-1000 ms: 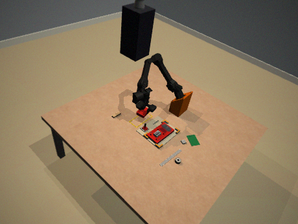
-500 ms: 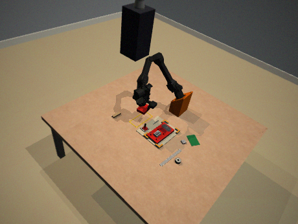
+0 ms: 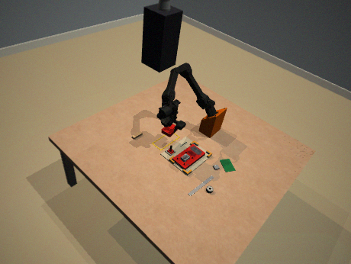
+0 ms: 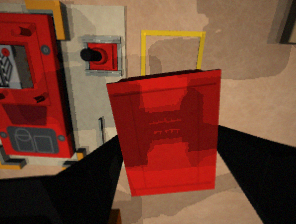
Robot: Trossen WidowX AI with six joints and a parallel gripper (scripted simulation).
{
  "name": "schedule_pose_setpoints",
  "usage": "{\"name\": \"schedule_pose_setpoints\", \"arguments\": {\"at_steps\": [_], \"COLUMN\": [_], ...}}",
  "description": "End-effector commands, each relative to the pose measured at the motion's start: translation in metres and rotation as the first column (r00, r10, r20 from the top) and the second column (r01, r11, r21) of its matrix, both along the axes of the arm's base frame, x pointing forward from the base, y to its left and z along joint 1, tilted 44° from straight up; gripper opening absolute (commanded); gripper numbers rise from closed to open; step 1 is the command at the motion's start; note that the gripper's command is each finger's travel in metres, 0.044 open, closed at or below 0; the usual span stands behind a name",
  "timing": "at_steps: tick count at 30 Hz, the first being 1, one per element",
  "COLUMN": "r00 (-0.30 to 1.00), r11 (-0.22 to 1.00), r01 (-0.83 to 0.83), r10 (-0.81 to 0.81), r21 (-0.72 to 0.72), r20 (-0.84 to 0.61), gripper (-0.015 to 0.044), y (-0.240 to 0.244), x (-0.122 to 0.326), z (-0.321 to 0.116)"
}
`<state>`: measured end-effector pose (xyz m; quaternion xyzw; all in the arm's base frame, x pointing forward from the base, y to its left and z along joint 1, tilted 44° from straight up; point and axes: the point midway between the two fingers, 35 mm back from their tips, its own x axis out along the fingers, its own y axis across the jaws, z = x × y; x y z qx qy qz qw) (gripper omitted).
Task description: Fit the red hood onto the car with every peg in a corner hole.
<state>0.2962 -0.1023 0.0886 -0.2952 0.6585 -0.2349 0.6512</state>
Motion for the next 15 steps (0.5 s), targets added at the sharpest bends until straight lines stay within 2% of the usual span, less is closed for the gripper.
{"name": "schedule_pose_setpoints", "arguments": {"at_steps": [1,15], "r00": [1.000,0.999], "r11": [1.000,0.999], "r01": [0.010,0.040], "r10": [-0.010,-0.041], "r21": [0.007,0.017], "r20": [0.000,0.032], "gripper": [0.0000,0.0000], "y": [0.008,0.038], "x": [0.006,0.028], "z": [-0.009,-0.035]}}
